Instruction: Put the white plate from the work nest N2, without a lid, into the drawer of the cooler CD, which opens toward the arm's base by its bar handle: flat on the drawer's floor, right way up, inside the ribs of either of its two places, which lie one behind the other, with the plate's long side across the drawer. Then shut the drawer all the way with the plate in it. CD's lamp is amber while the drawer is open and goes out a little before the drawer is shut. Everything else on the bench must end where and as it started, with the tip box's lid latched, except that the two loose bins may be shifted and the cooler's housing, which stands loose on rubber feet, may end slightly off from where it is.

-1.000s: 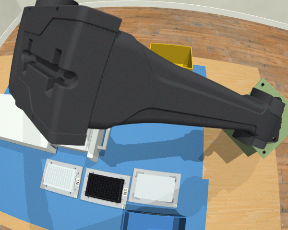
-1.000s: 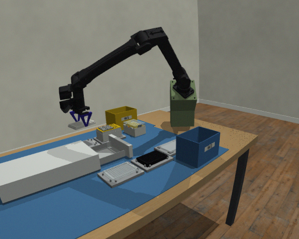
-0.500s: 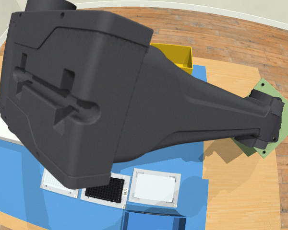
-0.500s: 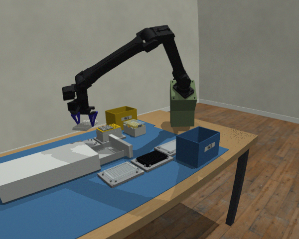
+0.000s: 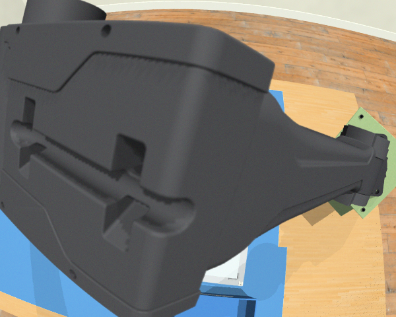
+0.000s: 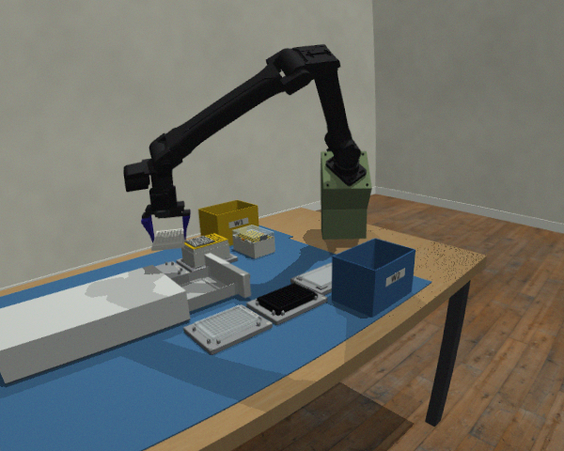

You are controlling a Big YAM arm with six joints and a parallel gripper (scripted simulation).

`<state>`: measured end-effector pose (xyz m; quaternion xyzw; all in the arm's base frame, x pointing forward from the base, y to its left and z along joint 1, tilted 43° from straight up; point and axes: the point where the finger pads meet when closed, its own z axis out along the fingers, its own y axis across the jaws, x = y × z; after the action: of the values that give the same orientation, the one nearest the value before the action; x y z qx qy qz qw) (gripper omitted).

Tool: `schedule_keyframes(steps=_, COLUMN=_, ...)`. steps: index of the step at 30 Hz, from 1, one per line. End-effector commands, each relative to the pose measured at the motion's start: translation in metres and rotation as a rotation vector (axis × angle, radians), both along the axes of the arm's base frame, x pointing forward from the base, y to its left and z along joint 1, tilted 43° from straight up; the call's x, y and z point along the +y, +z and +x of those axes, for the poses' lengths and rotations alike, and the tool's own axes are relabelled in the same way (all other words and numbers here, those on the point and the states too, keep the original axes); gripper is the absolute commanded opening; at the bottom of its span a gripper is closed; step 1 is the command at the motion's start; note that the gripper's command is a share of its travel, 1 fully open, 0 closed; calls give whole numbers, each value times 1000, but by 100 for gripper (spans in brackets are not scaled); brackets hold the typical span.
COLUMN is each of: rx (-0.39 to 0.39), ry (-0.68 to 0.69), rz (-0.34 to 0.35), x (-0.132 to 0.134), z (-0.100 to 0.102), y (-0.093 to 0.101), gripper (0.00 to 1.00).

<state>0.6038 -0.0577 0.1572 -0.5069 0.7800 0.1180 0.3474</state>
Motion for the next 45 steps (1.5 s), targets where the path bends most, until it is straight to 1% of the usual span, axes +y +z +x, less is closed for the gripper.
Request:
schedule_keyframes(steps=1, rx=-123, ry=100, rz=-77, x=1, z=-2, y=24, gripper=0)
schedule_keyframes(steps=2, rx=-123, ry=100, rz=-77, x=1, z=-2, y=24, gripper=0)
schedule_keyframes(steps=3, rx=-137, ry=92, rz=-92, x=-16, z=-5, y=25, gripper=0)
schedule_keyframes(steps=5, rx=-176, ry=178, rz=-120, x=11, z=-4, y=27, gripper=0)
schedule_keyframes(steps=13, rx=-316, ry=370, rz=-234, x=29, z=-13, y=35, gripper=0)
schedule_keyframes(steps=16, rx=-316, ry=370, rz=-234, x=36, z=-16, y=38, gripper=0)
schedule_keyframes(steps=19, rx=-315, ry=367, rz=-234, x=37, z=-17, y=39, gripper=0)
schedule_keyframes(steps=20, rx=-307, ry=334, rz=-237, x=19, z=-20, y=40, gripper=0)
schedule_keyframes(steps=22, rx=-316, ry=370, rz=-233, x=45, z=-20, y=42, gripper=0)
schedule_keyframes(steps=25, rx=-303, ry=354, rz=-222, x=52, z=-23, y=45, gripper=0)
schedule_keyframes(steps=34, rx=-304, ry=354, rz=-221, x=72, z=-32, y=55, gripper=0)
schedule_keyframes(steps=36, rx=-304, ry=354, rz=-221, x=72, z=-32, y=55, gripper=0)
schedule_keyframes(steps=37, rx=-296, ry=319, rz=-224, x=54, z=-34, y=55, gripper=0)
schedule_keyframes(steps=39, rx=-306, ry=353, rz=-221, x=79, z=-35, y=58, gripper=0)
schedule_keyframes(steps=45, rx=-306, ry=353, rz=-220, x=93, z=-42, y=65, gripper=0)
